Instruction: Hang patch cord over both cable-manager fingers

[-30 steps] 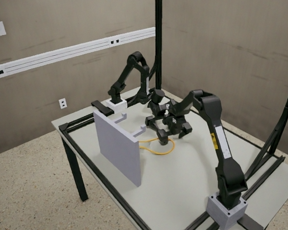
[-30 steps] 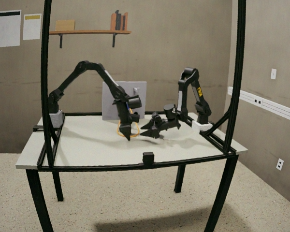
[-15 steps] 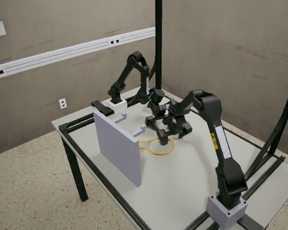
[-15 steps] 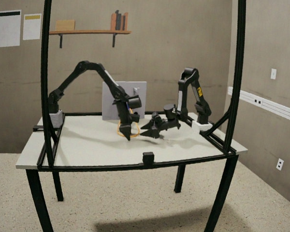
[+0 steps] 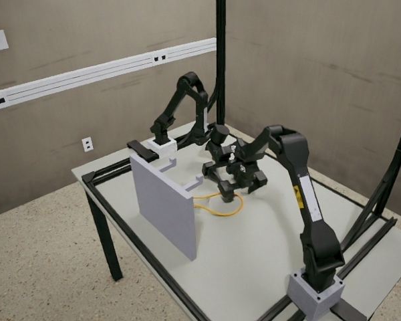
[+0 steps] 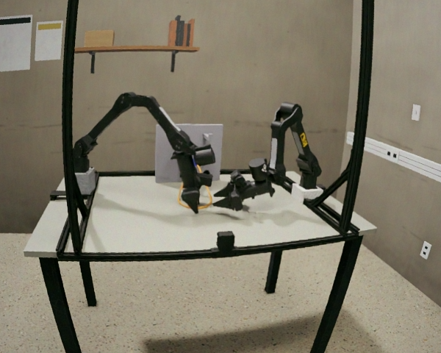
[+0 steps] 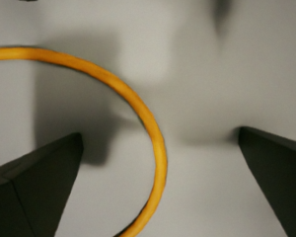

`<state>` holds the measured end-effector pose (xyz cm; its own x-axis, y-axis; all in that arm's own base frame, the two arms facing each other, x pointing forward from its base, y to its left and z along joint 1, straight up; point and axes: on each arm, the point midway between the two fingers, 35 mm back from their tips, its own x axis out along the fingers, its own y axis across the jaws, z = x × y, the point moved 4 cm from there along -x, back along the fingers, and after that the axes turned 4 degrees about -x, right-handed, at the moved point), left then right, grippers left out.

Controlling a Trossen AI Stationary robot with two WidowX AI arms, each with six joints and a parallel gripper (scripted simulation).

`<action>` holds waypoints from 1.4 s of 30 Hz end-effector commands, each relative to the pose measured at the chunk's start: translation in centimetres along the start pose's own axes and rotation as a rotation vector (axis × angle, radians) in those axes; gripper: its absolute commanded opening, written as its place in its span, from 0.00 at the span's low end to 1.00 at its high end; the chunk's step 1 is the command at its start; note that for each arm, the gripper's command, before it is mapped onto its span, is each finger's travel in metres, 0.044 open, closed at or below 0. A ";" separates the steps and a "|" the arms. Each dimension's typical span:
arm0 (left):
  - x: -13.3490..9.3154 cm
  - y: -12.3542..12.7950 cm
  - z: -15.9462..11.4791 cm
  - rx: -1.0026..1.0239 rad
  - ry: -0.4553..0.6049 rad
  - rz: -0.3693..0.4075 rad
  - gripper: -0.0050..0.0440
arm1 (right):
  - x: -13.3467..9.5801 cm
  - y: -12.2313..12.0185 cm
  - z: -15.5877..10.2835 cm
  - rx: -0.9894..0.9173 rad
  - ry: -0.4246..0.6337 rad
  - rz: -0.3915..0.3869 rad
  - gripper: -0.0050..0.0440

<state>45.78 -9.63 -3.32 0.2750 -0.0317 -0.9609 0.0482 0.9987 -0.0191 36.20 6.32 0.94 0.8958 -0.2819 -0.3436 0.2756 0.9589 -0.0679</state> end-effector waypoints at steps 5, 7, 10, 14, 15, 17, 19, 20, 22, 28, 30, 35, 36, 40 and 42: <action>-0.6 -0.1 0.5 -0.002 -0.017 -0.005 0.61 | 0.0 0.1 0.8 0.015 -0.019 0.002 1.00; -0.6 -0.1 0.5 -0.002 -0.017 -0.005 0.51 | 0.0 0.1 0.8 0.015 -0.019 0.002 1.00; -0.6 -0.1 0.5 -0.002 -0.017 -0.005 0.36 | 0.0 0.1 0.8 0.015 -0.019 0.002 1.00; -0.6 -0.1 0.5 -0.002 -0.017 -0.005 0.27 | 0.0 0.1 0.8 0.015 -0.019 0.002 1.00; -0.6 -0.1 0.5 -0.002 -0.017 -0.005 0.22 | 0.0 0.1 0.8 0.015 -0.019 0.002 1.00; -0.6 -0.1 0.5 -0.002 -0.017 -0.005 0.14 | 0.0 0.1 0.8 0.015 -0.019 0.002 1.00; -0.6 -0.1 0.5 -0.002 -0.017 -0.005 0.14 | 0.0 0.1 0.8 0.015 -0.019 0.002 1.00; -0.6 -0.1 0.5 -0.002 -0.017 -0.005 0.14 | 0.0 0.1 0.8 0.015 -0.019 0.002 1.00; -0.6 -0.1 0.5 -0.002 -0.017 -0.005 0.14 | 0.0 0.1 0.8 0.015 -0.019 0.002 1.00; -0.6 -0.1 0.5 -0.002 -0.017 -0.005 0.14 | 0.0 0.1 0.8 0.015 -0.019 0.002 1.00; -0.6 -0.1 0.5 -0.002 -0.017 -0.005 0.14 | 0.0 0.1 0.8 0.015 -0.019 0.002 1.00; -0.3 0.0 0.3 -0.001 -0.010 -0.003 0.14 | 0.0 0.1 0.8 0.015 -0.019 0.002 1.00; -0.3 0.0 0.3 -0.001 -0.010 -0.003 0.14 | 0.0 0.1 0.8 0.015 -0.019 0.002 1.00; -0.6 0.0 0.4 -0.002 -0.014 -0.004 0.14 | 0.0 0.1 0.8 0.015 -0.019 0.002 1.00; -0.7 -0.1 0.6 -0.002 -0.017 -0.005 0.14 | 0.0 0.1 0.8 0.015 -0.019 0.002 1.00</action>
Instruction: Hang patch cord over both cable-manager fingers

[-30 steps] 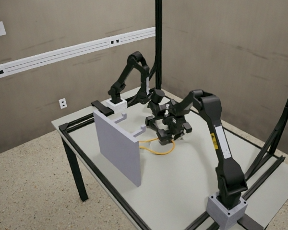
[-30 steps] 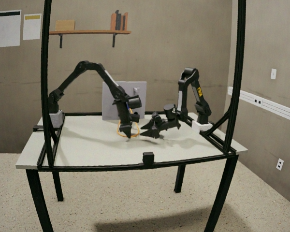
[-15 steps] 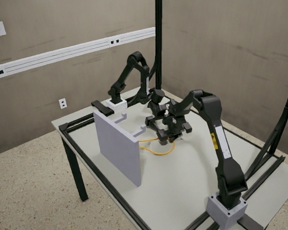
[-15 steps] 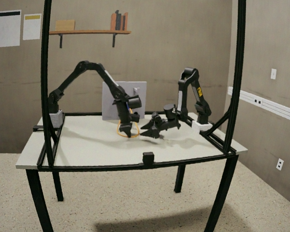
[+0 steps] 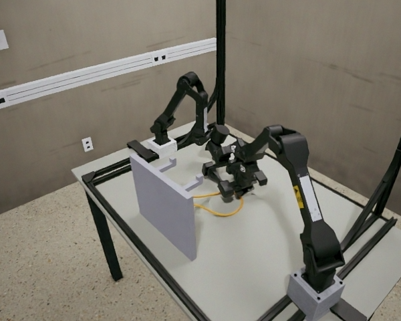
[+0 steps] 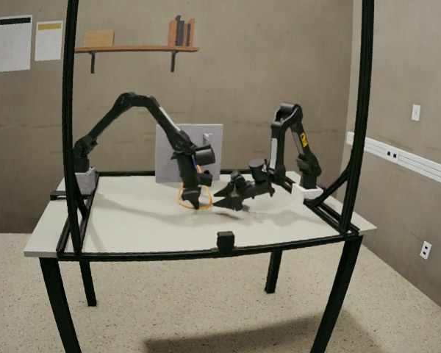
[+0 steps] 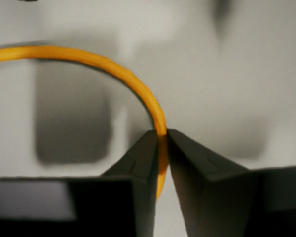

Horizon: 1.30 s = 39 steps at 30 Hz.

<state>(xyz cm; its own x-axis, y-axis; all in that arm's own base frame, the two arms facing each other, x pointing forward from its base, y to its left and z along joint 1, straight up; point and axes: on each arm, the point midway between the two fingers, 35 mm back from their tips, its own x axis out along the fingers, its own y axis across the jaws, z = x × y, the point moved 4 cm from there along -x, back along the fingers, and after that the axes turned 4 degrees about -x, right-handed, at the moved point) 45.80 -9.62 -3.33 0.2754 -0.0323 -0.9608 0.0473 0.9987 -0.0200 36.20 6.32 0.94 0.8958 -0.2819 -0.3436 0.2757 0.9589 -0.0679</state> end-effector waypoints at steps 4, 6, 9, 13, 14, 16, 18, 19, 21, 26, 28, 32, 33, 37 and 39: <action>-0.9 -0.1 0.6 -0.001 -0.017 -0.004 0.14 | 0.0 0.1 0.8 0.015 -0.019 0.002 1.00; -0.9 -0.1 0.6 -0.001 -0.017 -0.004 0.14 | 0.0 0.1 0.8 0.015 -0.019 0.002 1.00; -1.2 -0.1 0.8 -0.001 -0.019 -0.004 0.14 | 0.0 0.1 0.8 0.015 -0.019 0.002 1.00; -1.7 -0.1 1.1 -0.001 -0.024 -0.005 0.14 | 0.0 0.1 0.8 0.015 -0.019 0.002 1.00; -1.9 -0.1 1.1 -0.001 -0.024 -0.005 0.14 | 0.0 0.1 0.8 0.015 -0.019 0.002 1.00; -2.1 -0.1 1.2 -0.001 -0.024 -0.005 0.14 | 0.0 0.1 0.8 0.015 -0.019 0.002 1.00; -2.4 -0.2 1.3 -0.001 -0.024 -0.005 0.14 | 0.0 0.1 0.8 0.015 -0.019 0.002 1.00; -2.6 -0.2 1.4 -0.001 -0.024 -0.005 0.14 | 0.0 0.1 0.8 0.015 -0.019 0.002 1.00; -2.9 -0.2 1.5 -0.001 -0.024 -0.005 0.14 | 0.0 0.1 0.8 0.015 -0.019 0.002 1.00; -3.5 -0.2 1.7 -0.001 -0.024 -0.005 0.14 | 0.0 0.1 0.8 0.015 -0.019 0.002 1.00; -3.9 -0.2 1.8 -0.001 -0.024 -0.005 0.14 | 0.0 0.1 0.8 0.015 -0.019 0.002 1.00; -4.7 -0.2 2.0 -0.001 -0.024 -0.005 0.14 | 0.0 0.1 0.8 0.015 -0.019 0.002 1.00; -4.9 -0.2 2.1 -0.001 -0.024 -0.005 0.14 | 0.0 0.1 0.8 0.015 -0.019 0.002 1.00; -5.8 -0.2 2.3 -0.001 -0.024 -0.005 0.14 | 0.0 0.1 0.8 0.015 -0.019 0.002 1.00; -6.0 -0.2 2.4 -0.001 -0.024 -0.005 0.14 | 0.0 0.1 0.8 0.015 -0.019 0.002 1.00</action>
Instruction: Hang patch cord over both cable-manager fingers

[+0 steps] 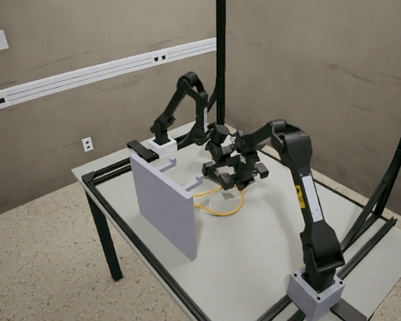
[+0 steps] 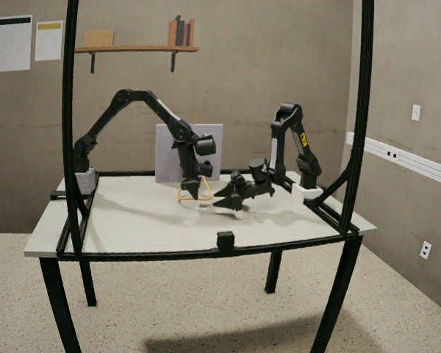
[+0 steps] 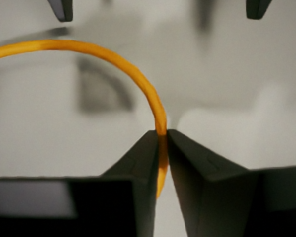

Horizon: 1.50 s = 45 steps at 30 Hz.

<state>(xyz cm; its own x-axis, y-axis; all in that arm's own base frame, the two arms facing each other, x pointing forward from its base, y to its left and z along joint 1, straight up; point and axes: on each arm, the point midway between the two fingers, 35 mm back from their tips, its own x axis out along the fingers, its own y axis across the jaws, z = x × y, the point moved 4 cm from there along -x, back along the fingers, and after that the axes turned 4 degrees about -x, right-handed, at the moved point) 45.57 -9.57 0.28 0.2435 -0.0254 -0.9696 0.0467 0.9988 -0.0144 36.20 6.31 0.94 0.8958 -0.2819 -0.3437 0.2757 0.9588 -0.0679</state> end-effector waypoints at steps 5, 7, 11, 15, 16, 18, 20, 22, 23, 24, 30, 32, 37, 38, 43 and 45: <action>-3.5 -0.2 1.7 -0.002 -0.058 -0.011 0.14 | 0.0 0.1 0.8 0.015 -0.019 0.002 1.00; -3.9 -0.2 1.8 -0.002 -0.058 -0.011 0.14 | 0.0 0.1 0.8 0.015 -0.019 0.002 1.00; -4.8 -0.2 1.9 -0.002 -0.058 -0.011 0.14 | 0.0 0.1 0.8 0.015 -0.019 0.002 1.00; -5.5 -0.2 2.0 -0.002 -0.058 -0.011 0.14 | 0.0 0.1 0.8 0.015 -0.019 0.002 1.00; -5.7 -0.2 2.1 -0.002 -0.058 -0.011 0.14 | 0.0 0.1 0.8 0.015 -0.019 0.002 1.00; -5.7 -0.2 2.1 -0.002 -0.058 -0.011 0.14 | 0.0 0.1 0.8 0.015 -0.019 0.002 1.00; -6.0 -0.2 2.1 -0.002 -0.058 -0.011 0.14 | 0.0 0.1 0.8 0.015 -0.019 0.002 1.00; -6.3 -0.2 2.1 -0.002 -0.058 -0.011 0.14 | 0.0 0.1 0.8 0.015 -0.019 0.002 1.00; -6.5 -0.2 2.1 -0.002 -0.058 -0.011 0.14 | 0.0 0.1 0.8 0.015 -0.019 0.002 1.00; -6.6 -0.2 2.2 -0.002 -0.058 -0.011 0.14 | 0.0 0.1 0.8 0.015 -0.019 0.002 1.00; -7.2 -0.2 2.2 -0.002 -0.058 -0.011 0.14 | 0.0 0.1 0.8 0.015 -0.019 0.002 1.00; -7.4 -0.2 2.2 -0.002 -0.058 -0.011 0.14 | 0.0 0.1 0.8 0.015 -0.019 0.002 1.00; -7.5 -0.2 2.2 -0.002 -0.058 -0.011 0.14 | 0.0 0.1 0.8 0.015 -0.019 0.002 1.00; -7.6 -0.2 2.2 -0.002 -0.058 -0.011 0.14 | 0.0 0.1 0.8 0.015 -0.019 0.002 1.00; -7.7 -0.2 2.2 -0.002 -0.058 -0.011 0.14 | 0.0 0.1 0.8 0.015 -0.019 0.002 1.00; -7.7 -0.2 2.2 -0.002 -0.058 -0.011 0.14 | 0.0 0.1 0.8 0.015 -0.019 0.002 1.00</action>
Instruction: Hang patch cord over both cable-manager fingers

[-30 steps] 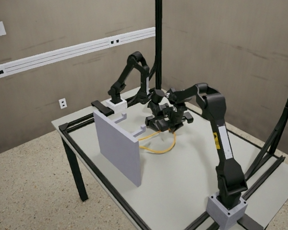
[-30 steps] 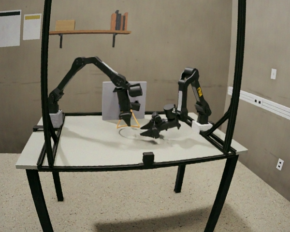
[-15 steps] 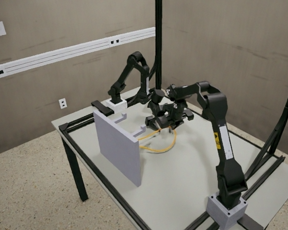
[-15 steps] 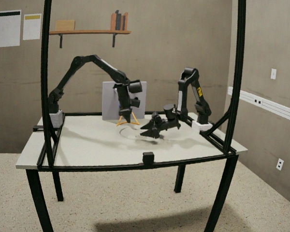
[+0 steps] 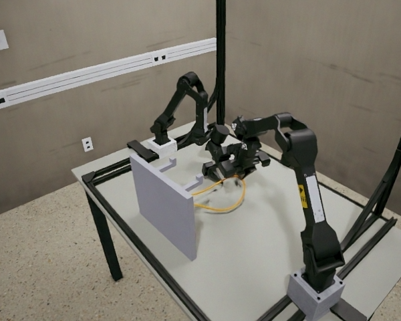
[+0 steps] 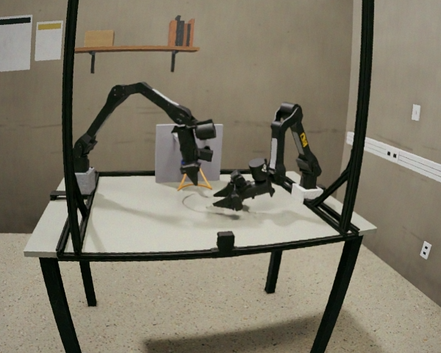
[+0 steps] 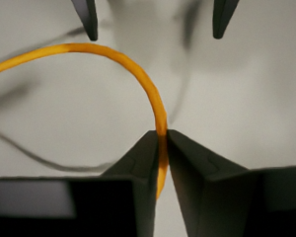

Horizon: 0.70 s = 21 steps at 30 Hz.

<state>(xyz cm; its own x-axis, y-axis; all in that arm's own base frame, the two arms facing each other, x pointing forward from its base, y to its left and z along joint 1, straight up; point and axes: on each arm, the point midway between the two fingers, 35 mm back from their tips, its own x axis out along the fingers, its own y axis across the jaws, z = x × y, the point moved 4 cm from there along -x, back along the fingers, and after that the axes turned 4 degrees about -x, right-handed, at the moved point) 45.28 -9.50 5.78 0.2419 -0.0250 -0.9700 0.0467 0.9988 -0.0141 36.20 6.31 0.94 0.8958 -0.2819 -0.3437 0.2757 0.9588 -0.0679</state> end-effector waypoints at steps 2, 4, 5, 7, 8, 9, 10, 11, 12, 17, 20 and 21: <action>-2.3 -0.2 1.2 -0.002 -0.059 -0.011 0.14 | 0.0 0.1 0.8 0.015 -0.019 0.002 1.00; -3.0 -0.2 1.6 -0.002 -0.080 -0.015 0.14 | -0.5 0.1 1.0 -0.018 -0.021 -0.010 1.00; -3.0 -0.2 1.6 -0.002 -0.081 -0.015 0.14 | -1.0 0.1 1.2 -0.072 -0.021 -0.030 1.00; -3.0 -0.2 1.6 -0.002 -0.081 -0.015 0.14 | -1.0 0.1 1.2 -0.072 -0.021 -0.030 1.00; -2.0 -0.1 1.0 -0.001 -0.053 -0.010 0.14 | -1.7 0.2 1.5 -0.155 -0.019 -0.061 1.00; -2.0 -0.1 1.0 -0.001 -0.053 -0.010 0.14 | -2.3 0.2 1.8 -0.218 -0.017 -0.085 1.00; -2.0 -0.1 1.0 -0.001 -0.053 -0.010 0.14 | -2.6 0.2 1.9 -0.257 -0.016 -0.100 1.00; -2.0 -0.1 1.0 -0.001 -0.053 -0.010 0.14 | -3.0 0.2 2.1 -0.297 -0.014 -0.115 1.00; -2.0 -0.1 1.0 -0.001 -0.053 -0.010 0.14 | -3.3 0.2 2.2 -0.335 -0.012 -0.129 1.00; -2.0 -0.1 1.0 -0.001 -0.053 -0.010 0.14 | -5.2 0.1 3.0 -0.525 0.000 -0.201 1.00; -2.0 -0.1 1.0 -0.001 -0.053 -0.010 0.14 | -6.3 -0.1 3.4 -0.632 0.009 -0.242 1.00; -2.0 -0.1 1.0 -0.001 -0.053 -0.010 0.14 | -6.3 -0.1 3.4 -0.639 0.009 -0.245 1.00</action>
<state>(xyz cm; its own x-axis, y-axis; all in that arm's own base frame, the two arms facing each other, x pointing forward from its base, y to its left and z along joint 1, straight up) 45.44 -9.54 6.40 0.2552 -0.0279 -0.9665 0.0469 0.9988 -0.0165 32.31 7.66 4.92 0.8392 -0.4679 -0.2770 0.2126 0.7512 -0.6249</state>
